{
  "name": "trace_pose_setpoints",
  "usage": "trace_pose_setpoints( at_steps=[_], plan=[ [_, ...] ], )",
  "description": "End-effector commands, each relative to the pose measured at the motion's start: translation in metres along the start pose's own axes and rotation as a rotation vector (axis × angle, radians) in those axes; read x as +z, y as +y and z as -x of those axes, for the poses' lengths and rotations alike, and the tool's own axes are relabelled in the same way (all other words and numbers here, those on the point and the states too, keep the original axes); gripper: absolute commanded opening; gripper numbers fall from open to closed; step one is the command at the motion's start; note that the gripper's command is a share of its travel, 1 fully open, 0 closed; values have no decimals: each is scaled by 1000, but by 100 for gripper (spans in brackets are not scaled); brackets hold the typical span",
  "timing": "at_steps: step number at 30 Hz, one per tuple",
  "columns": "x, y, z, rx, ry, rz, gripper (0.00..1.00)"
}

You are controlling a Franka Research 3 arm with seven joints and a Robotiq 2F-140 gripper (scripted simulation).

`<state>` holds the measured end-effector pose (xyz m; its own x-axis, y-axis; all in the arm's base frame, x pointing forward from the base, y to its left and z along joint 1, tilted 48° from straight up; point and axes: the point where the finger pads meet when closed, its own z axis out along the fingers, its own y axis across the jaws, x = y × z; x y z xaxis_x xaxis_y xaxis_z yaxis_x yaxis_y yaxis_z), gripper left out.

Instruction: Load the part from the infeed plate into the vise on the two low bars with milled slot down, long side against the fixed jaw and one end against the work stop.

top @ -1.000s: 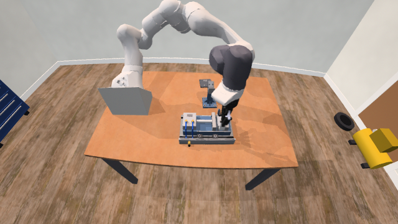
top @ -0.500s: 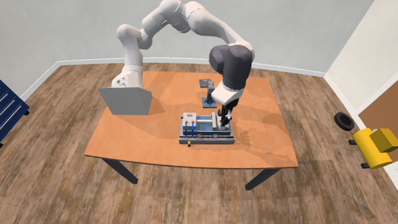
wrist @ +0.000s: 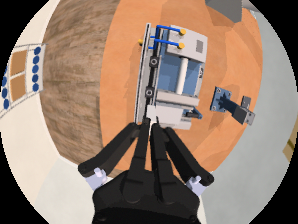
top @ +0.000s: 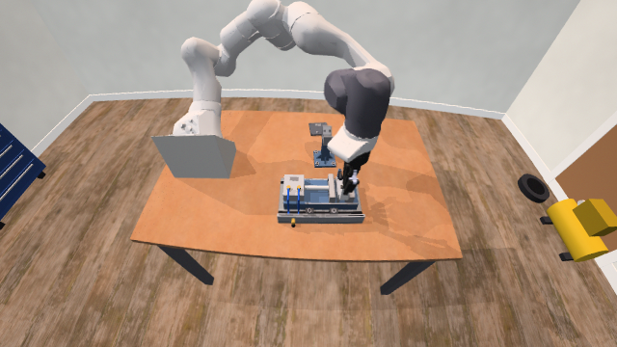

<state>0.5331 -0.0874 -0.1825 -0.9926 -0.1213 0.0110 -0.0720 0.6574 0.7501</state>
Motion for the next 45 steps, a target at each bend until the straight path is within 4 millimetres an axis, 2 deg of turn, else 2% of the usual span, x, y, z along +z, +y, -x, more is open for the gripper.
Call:
trace_pose_setpoints(
  at_steps=[1, 45],
  plan=[
    [1, 2, 2, -9, -3, -2, 0],
    [1, 14, 2, -9, -3, -2, 0]
  ],
)
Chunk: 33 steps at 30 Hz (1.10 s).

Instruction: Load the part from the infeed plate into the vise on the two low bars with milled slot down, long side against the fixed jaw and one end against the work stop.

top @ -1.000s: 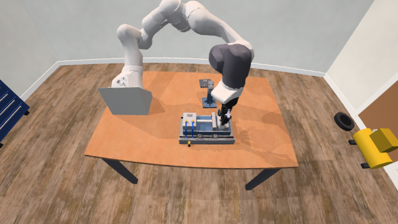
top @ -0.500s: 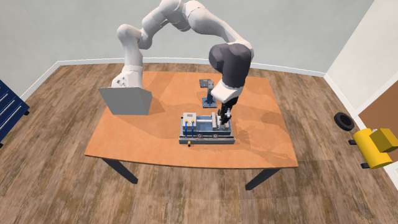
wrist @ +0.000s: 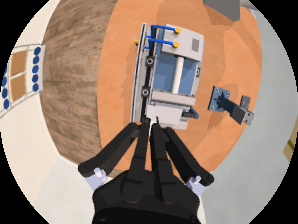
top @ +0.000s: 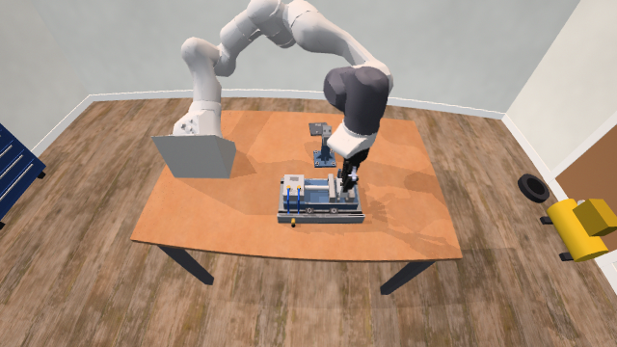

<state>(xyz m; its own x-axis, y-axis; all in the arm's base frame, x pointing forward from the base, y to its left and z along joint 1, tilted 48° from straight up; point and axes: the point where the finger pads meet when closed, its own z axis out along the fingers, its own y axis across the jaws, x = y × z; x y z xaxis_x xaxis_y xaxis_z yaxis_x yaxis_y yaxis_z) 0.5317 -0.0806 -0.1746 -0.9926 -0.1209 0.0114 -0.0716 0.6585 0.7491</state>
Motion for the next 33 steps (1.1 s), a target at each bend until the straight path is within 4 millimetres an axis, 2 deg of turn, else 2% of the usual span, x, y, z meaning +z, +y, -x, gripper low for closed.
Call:
trace_pose_setpoints(
  at_steps=[1, 33],
  plan=[
    [1, 3, 3, -9, -3, 0, 0],
    [1, 10, 3, -9, -3, 0, 0]
  ],
)
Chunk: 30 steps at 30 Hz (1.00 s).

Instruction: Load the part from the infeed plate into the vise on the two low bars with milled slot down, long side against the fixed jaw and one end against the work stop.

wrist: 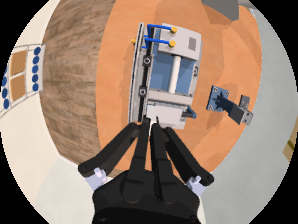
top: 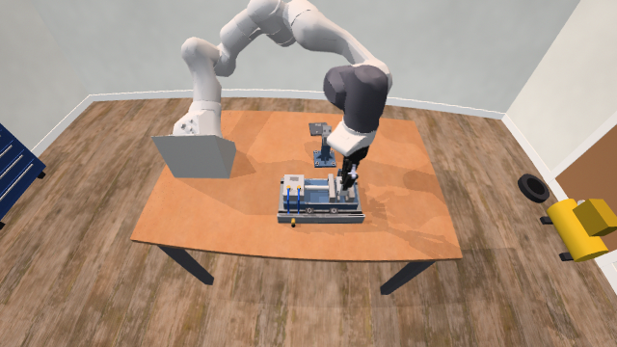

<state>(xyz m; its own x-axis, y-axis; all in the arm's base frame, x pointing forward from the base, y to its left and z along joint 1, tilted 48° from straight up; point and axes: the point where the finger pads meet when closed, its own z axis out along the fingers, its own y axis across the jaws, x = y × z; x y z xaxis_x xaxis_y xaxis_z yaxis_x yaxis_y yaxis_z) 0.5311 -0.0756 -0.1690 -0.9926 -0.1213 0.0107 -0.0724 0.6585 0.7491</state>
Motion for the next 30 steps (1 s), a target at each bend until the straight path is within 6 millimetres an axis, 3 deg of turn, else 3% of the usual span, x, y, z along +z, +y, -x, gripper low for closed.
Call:
trace_pose_setpoints(
  at_steps=[1, 30],
  plan=[
    [1, 3, 3, -8, -2, 0, 0],
    [1, 6, 3, -8, -2, 0, 0]
  ],
)
